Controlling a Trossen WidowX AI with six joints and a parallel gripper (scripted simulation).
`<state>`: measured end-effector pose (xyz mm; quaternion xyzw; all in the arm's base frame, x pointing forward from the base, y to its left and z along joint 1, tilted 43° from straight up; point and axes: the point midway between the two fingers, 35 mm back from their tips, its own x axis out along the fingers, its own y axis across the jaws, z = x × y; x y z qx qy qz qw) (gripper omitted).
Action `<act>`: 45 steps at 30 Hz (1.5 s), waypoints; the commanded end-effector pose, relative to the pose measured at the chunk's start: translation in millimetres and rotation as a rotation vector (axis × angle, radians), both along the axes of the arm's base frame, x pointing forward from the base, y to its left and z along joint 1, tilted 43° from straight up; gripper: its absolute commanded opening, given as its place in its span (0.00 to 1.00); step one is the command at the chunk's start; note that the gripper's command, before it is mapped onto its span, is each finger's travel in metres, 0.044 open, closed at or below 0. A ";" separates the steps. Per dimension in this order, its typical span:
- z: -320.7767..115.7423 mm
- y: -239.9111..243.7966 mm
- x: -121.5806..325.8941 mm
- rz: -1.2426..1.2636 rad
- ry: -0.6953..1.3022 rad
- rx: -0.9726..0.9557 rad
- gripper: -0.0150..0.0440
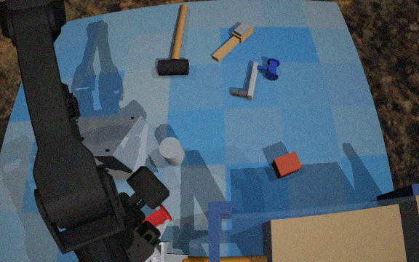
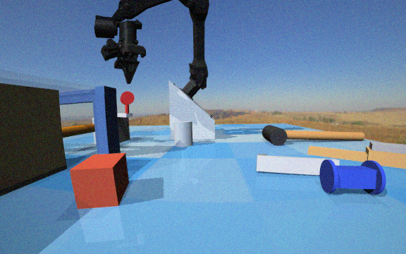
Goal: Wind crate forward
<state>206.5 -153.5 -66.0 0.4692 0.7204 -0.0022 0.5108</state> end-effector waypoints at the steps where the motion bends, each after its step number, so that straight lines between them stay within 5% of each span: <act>1: 12.6 -12.6 1.5 0.003 -0.011 -0.012 0.25; 11: -30.7 -1.1 15.1 0.002 -0.012 -0.012 0.25; 45: -24.3 20.7 -1.3 0.002 -0.011 -0.011 0.25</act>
